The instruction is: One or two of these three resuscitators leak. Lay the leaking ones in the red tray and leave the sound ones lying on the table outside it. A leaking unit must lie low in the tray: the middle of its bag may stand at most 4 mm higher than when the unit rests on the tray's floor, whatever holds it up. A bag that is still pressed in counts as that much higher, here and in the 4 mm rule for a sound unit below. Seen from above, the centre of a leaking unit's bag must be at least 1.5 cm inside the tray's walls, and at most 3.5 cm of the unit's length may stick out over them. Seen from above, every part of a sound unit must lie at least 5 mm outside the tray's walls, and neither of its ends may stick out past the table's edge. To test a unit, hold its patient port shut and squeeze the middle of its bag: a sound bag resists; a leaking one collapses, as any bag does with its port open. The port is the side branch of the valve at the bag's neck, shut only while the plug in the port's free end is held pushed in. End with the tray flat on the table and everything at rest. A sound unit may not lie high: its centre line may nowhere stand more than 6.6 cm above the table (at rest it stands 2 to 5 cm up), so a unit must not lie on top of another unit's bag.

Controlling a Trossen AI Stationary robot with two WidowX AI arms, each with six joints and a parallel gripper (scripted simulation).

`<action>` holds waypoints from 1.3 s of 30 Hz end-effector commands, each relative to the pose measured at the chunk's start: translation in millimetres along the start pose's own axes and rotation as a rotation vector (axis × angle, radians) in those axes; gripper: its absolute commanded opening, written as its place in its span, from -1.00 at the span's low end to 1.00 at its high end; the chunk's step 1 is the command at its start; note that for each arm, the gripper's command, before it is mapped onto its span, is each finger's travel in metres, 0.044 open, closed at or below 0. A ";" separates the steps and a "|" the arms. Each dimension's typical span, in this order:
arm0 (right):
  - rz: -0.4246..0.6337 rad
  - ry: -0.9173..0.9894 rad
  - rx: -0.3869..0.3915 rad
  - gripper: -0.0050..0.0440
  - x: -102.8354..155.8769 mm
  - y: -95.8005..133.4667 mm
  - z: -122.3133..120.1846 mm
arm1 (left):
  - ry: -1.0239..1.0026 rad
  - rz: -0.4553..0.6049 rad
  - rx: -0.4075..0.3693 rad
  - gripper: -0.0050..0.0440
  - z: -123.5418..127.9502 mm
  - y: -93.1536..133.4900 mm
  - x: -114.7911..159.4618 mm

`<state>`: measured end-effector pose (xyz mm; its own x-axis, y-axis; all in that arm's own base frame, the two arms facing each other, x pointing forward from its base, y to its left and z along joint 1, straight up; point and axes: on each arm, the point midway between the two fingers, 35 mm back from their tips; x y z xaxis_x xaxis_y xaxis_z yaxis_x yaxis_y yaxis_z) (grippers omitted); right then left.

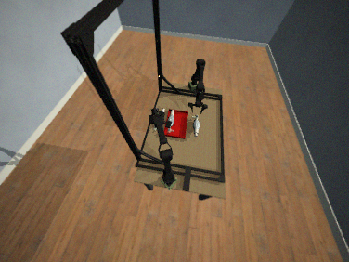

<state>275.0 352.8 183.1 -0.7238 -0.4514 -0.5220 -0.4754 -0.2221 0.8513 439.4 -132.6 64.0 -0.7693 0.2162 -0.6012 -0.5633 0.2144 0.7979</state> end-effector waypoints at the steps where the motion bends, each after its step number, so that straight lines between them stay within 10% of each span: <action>1: 0.009 0.005 -0.003 1.00 -12.4 -12.1 -13.8 | 0.000 0.000 0.001 0.87 -0.1 0.1 -0.2; 10: 0.025 0.040 -0.042 1.00 -59.7 -70.4 -92.7 | 0.000 0.000 0.001 0.87 -0.1 0.1 -0.2; 16: 0.025 0.040 -0.042 1.00 -59.7 -70.4 -92.7 | 0.000 0.000 0.001 0.87 -0.1 0.1 -0.2; 27: -0.007 0.077 -0.072 1.00 -85.5 -127.1 -215.0 | 0.001 -0.001 -0.001 0.87 0.2 0.3 -0.5; 33: -0.007 0.077 -0.072 1.00 -85.5 -127.1 -215.0 | 0.001 -0.001 -0.001 0.87 0.2 0.3 -0.5; 39: -0.031 0.091 -0.074 1.00 -85.3 -142.9 -268.9 | 0.001 -0.001 -0.001 0.87 0.5 0.4 -0.4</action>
<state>516.8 218.6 133.3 -0.6586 -0.5238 -0.5402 -0.4509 -0.3001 0.8406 439.4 -132.9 64.0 -0.7691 0.2168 -0.6013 -0.5633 0.2148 0.7979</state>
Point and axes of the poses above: on each arm, the point midway between the two fingers, 35 mm back from their tips, its own y axis back along the fingers, its own z axis across the jaws, x = y × z, and after that the axes turned 5 degrees about y, right-handed
